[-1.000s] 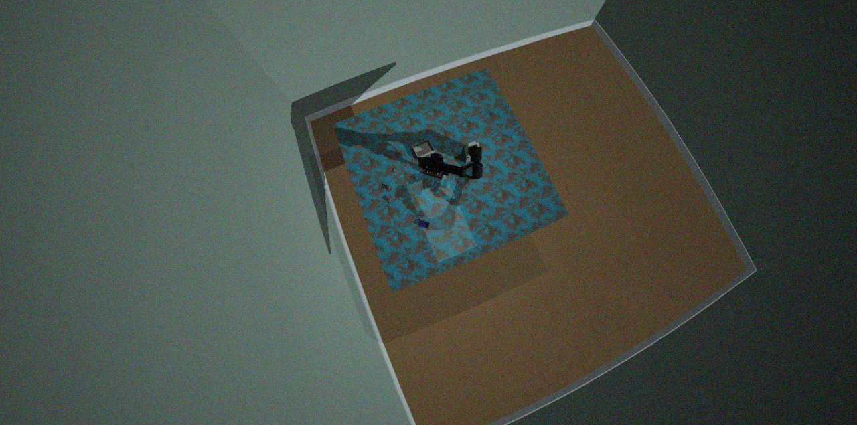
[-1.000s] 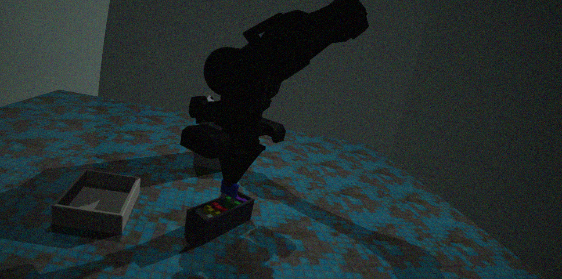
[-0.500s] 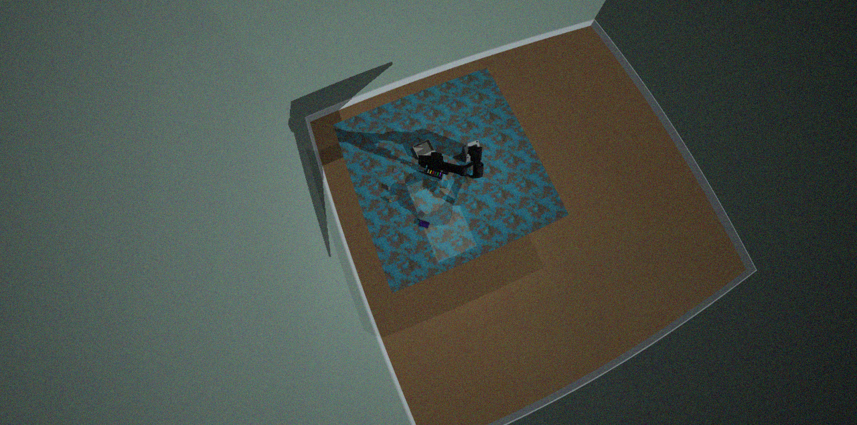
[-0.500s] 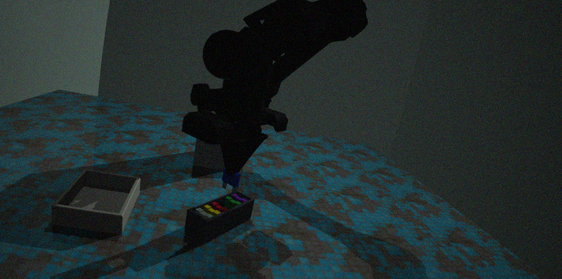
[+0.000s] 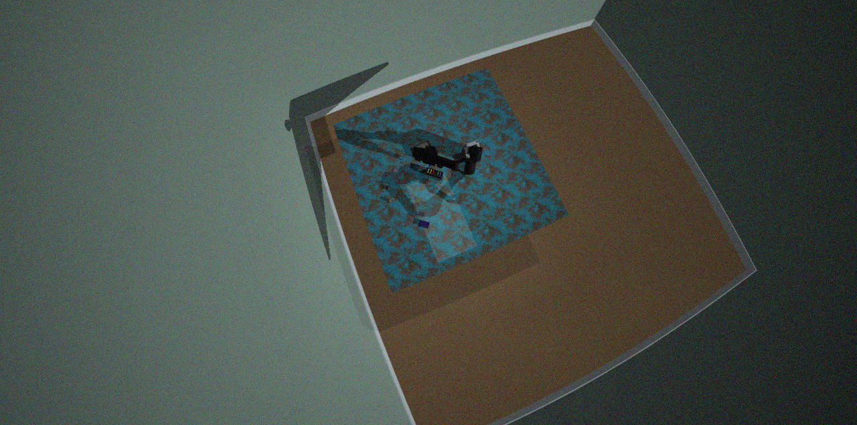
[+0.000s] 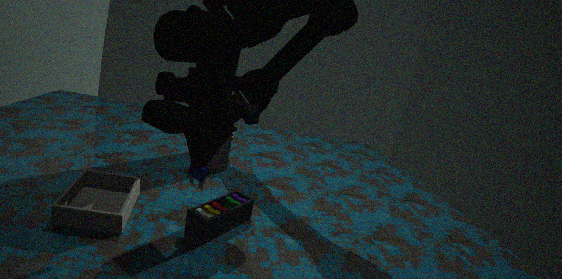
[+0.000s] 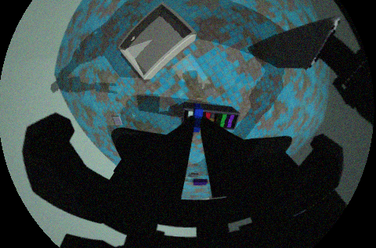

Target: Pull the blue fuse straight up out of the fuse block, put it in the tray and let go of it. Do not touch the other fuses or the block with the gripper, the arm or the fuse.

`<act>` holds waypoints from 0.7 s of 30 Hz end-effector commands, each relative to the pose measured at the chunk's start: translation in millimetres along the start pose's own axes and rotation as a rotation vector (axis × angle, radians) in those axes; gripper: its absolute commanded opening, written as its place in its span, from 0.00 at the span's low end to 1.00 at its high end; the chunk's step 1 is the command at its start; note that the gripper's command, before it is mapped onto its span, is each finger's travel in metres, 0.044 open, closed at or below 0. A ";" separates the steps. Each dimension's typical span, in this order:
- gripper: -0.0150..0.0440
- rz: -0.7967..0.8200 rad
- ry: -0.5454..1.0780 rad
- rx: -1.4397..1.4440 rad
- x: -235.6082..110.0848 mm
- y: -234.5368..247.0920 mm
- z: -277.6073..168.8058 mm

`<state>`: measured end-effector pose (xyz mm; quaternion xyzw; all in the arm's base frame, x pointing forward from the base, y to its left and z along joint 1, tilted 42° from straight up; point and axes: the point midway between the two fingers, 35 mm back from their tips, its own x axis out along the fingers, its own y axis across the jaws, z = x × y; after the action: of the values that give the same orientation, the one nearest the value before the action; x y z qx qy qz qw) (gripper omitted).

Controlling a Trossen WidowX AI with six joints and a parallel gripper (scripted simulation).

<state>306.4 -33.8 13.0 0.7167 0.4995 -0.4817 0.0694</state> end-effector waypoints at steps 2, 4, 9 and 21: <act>0.25 0.003 -0.006 0.000 -1.5 22.0 19.5; 0.25 0.004 -0.007 0.000 -1.8 29.9 27.4; 0.25 0.004 -0.008 -0.001 -1.9 48.5 48.8; 0.25 0.000 -0.004 -0.004 2.3 85.5 107.5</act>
<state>310.4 -123.5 -64.2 0.7166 0.4987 -0.4823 0.0720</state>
